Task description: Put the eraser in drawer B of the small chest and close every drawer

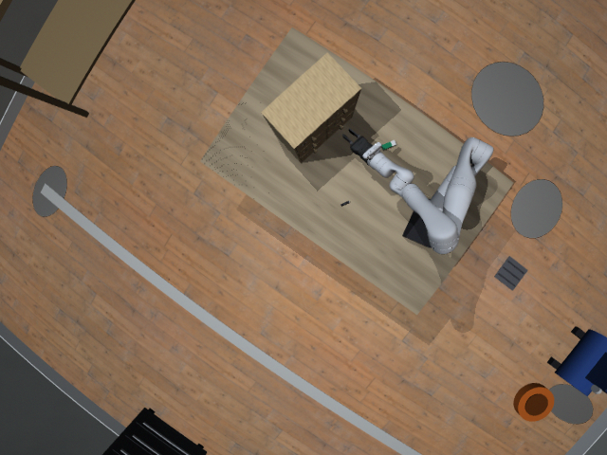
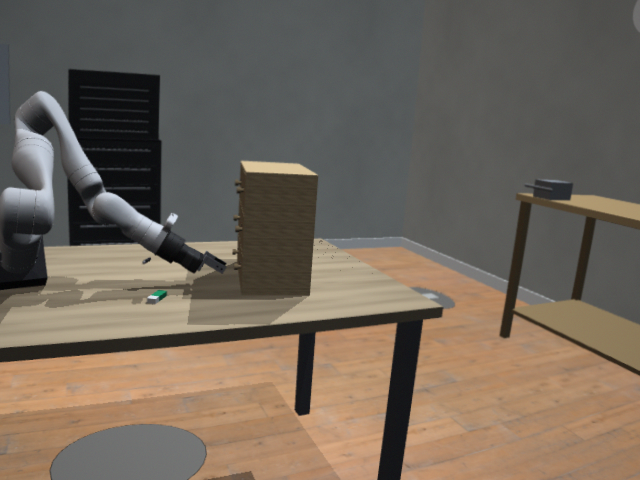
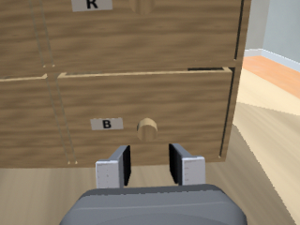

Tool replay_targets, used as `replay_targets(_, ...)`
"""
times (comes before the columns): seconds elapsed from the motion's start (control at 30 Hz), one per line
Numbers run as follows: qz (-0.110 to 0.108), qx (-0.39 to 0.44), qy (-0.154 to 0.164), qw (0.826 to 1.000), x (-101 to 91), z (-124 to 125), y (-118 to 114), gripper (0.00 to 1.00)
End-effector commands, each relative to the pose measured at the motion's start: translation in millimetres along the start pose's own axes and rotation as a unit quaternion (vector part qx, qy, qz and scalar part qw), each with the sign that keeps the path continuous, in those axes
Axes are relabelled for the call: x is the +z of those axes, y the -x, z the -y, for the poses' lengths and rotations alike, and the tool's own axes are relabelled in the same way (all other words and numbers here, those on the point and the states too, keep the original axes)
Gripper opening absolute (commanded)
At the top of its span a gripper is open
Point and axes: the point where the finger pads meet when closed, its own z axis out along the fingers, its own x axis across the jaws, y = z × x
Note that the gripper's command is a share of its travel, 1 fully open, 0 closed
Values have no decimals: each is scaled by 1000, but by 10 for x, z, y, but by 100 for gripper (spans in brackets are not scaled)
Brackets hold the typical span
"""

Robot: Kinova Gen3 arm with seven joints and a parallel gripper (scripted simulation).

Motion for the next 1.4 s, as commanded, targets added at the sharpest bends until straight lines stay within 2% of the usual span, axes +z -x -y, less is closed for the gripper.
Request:
replay_targets(0.0, 2, 2, -4, 1000, 5, 39, 19, 67)
replay_targets(1.37, 1, 2, -4, 1000, 11, 53, 16, 67)
